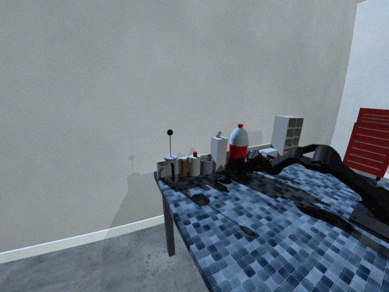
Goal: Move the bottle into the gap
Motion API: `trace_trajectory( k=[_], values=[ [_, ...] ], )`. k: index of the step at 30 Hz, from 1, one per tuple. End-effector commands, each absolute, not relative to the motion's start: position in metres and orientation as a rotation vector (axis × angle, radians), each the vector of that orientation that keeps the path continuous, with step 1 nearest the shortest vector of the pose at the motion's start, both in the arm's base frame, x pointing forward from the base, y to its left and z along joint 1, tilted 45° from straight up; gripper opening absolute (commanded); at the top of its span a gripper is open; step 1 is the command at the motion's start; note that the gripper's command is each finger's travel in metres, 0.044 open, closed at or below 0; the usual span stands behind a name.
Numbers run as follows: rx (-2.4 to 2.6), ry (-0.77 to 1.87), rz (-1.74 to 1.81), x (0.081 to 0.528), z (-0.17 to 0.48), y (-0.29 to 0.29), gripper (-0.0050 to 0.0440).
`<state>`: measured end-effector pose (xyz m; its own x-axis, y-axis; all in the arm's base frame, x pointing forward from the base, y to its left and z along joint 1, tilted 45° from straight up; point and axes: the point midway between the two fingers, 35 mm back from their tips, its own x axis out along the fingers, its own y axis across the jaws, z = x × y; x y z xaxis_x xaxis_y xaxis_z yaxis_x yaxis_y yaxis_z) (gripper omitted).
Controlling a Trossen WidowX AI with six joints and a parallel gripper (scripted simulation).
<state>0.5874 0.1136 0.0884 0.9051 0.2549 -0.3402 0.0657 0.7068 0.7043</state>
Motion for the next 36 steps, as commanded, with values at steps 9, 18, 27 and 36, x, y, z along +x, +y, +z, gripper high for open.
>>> trace_trajectory(
  k=[9,18,27,36],
  values=[
    [0.78,0.418,0.12,0.598,0.097,0.114,-0.005],
    [0.78,0.417,0.12,0.6,0.097,0.114,-0.005],
    [0.78,0.417,0.12,0.602,0.097,0.114,-0.005],
    [0.78,0.417,0.12,0.604,0.098,0.114,-0.005]
  ],
)
